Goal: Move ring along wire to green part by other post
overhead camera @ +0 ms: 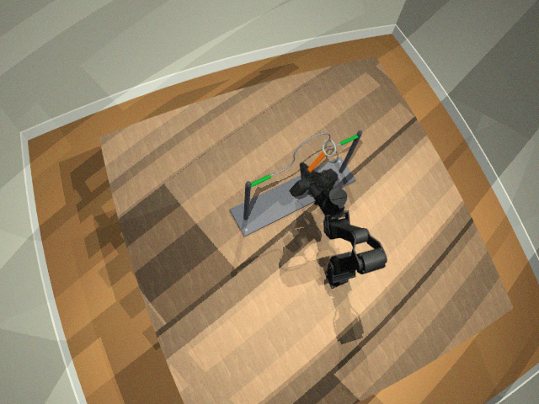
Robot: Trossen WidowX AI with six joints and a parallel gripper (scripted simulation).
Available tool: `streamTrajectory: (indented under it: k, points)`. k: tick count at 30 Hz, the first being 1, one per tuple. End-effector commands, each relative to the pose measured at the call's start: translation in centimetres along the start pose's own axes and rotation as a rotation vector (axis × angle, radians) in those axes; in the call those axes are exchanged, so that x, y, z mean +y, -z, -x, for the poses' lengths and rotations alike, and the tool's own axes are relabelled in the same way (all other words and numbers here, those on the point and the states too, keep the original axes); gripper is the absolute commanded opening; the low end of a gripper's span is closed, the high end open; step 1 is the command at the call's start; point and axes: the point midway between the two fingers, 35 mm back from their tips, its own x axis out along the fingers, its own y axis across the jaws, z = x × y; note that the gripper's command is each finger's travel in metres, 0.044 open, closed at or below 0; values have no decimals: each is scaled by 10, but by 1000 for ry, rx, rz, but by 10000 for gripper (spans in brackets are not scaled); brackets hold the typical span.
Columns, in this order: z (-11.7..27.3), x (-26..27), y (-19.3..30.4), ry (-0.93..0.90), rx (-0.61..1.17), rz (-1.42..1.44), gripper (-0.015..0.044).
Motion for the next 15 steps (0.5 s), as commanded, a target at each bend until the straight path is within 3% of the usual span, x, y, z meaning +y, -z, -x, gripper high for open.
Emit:
streamTrajectory:
  k: [1, 15]
  points:
    - [3, 12, -3, -2, 8, -69, -150]
    - [21, 48, -11, -26, 151, -283, -150]
